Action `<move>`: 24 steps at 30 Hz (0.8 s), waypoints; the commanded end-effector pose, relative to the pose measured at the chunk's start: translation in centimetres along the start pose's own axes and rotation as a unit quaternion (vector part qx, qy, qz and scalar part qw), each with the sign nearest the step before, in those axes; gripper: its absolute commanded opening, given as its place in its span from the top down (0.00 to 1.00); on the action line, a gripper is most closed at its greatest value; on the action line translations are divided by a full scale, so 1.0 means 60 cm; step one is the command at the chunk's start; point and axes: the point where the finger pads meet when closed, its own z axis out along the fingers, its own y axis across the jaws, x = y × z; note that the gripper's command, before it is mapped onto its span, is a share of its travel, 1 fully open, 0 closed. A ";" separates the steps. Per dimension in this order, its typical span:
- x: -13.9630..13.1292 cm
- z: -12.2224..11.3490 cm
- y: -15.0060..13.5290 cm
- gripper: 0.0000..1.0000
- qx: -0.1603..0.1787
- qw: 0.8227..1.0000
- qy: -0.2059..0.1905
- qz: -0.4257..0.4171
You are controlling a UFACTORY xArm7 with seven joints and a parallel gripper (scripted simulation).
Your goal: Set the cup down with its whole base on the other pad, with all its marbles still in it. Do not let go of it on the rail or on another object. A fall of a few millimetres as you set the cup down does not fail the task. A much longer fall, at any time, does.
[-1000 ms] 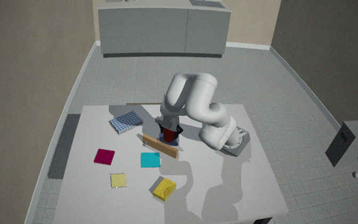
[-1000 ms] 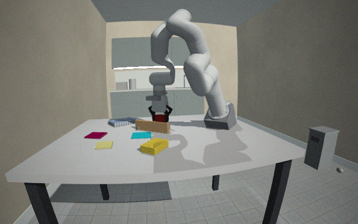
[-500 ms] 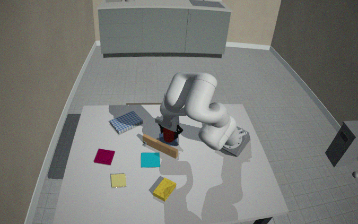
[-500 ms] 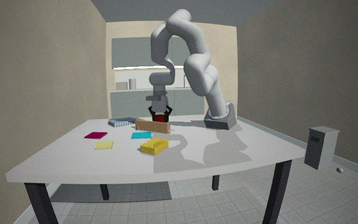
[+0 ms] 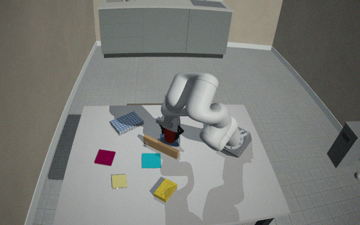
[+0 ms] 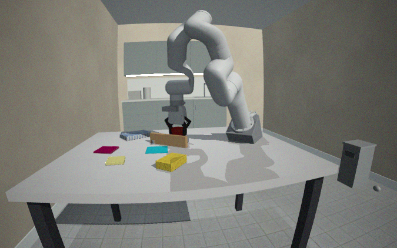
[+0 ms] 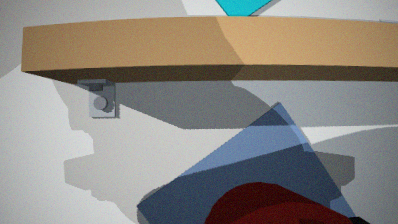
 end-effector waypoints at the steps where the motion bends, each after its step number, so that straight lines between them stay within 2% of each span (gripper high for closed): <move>1: -0.001 -0.002 0.002 0.05 -0.002 1.000 0.000 0.000; 24: -0.001 -0.002 0.002 0.09 -0.002 1.000 0.000 0.000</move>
